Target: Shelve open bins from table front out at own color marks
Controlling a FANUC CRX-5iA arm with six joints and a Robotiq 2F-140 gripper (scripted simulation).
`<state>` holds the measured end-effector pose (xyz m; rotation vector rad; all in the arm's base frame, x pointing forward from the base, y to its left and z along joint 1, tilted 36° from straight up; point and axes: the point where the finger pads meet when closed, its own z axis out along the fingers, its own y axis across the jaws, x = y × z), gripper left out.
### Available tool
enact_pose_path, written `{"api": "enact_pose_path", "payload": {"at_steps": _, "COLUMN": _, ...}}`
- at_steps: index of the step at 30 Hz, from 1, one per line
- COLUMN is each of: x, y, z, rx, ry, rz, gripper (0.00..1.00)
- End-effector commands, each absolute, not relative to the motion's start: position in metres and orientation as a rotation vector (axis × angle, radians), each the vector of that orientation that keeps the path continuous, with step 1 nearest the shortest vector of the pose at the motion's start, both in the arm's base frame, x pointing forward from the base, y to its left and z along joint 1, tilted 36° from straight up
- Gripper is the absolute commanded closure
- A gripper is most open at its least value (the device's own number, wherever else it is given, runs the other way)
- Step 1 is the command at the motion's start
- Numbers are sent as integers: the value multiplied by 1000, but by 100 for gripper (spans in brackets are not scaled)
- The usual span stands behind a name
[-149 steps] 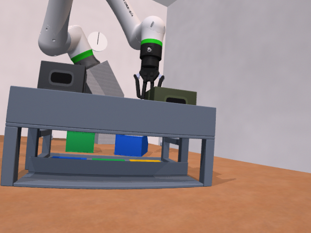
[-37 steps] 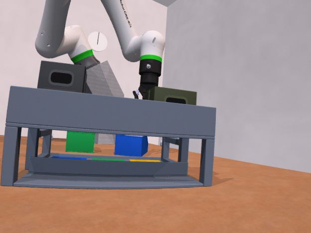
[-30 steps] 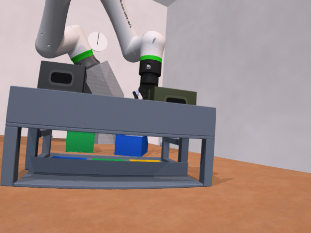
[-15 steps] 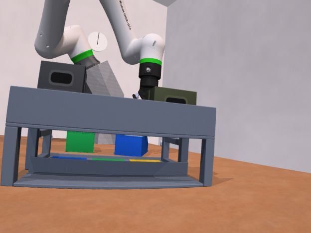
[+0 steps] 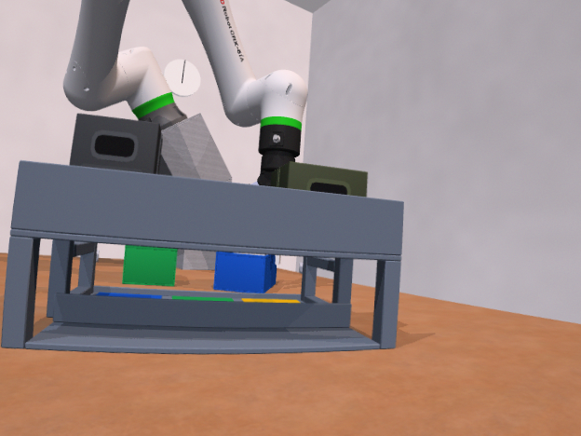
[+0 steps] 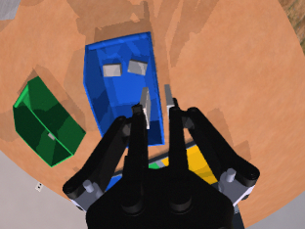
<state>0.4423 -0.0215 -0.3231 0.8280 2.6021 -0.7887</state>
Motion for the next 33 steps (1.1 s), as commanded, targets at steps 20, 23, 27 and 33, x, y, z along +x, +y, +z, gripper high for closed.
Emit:
{"api": "enact_pose_path", "payload": {"at_steps": 20, "x": 444, "y": -28, "z": -333, "rx": 828, "ry": 2602, "rz": -788, "gripper": 85}}
{"api": "enact_pose_path", "payload": {"at_steps": 23, "x": 444, "y": -28, "z": -333, "rx": 828, "ry": 2602, "rz": -788, "gripper": 85}}
{"api": "enact_pose_path", "payload": {"at_steps": 27, "x": 444, "y": -28, "z": -333, "rx": 828, "ry": 2602, "rz": -788, "gripper": 85}}
{"api": "enact_pose_path", "payload": {"at_steps": 33, "x": 444, "y": -28, "z": -333, "rx": 828, "ry": 2602, "rz": -788, "gripper": 85}}
